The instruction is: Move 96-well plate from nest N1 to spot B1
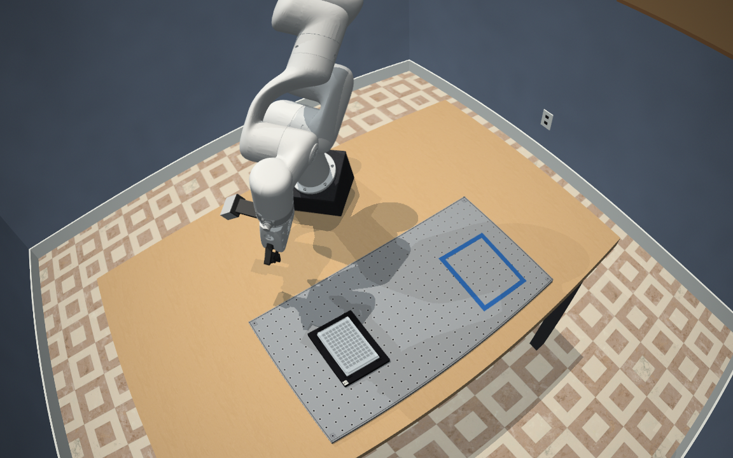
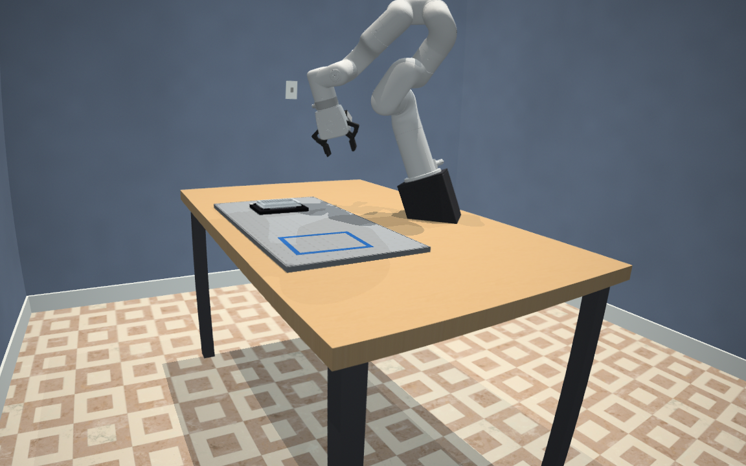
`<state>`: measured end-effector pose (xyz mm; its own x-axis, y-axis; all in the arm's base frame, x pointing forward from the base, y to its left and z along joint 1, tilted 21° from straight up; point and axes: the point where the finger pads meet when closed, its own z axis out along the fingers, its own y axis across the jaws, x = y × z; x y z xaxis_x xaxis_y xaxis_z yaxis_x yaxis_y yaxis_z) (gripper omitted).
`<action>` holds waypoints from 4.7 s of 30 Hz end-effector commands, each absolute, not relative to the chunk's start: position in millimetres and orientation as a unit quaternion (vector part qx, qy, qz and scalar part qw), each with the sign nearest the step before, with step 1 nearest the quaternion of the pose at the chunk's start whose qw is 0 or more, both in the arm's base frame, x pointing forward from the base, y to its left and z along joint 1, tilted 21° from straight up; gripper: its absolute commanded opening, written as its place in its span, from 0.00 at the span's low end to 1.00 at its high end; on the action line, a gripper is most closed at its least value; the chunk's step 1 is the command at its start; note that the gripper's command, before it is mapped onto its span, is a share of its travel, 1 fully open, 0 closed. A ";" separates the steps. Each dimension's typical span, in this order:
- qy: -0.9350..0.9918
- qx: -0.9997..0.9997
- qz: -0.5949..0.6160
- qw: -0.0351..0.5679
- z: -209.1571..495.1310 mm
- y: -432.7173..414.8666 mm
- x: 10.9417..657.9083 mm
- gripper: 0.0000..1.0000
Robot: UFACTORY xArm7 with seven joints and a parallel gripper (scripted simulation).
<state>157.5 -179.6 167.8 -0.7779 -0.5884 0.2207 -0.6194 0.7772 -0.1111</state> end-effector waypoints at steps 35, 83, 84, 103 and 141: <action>-0.609 0.781 0.115 0.080 185.8 -200.7 273.3 1.00; -0.057 0.981 0.124 0.141 153.7 -199.6 395.9 1.00; -0.057 0.981 0.124 0.141 153.7 -199.6 395.9 1.00; -0.057 0.981 0.124 0.141 139.7 -204.0 399.2 1.00; -0.057 0.981 0.124 0.141 96.7 -217.3 409.6 1.00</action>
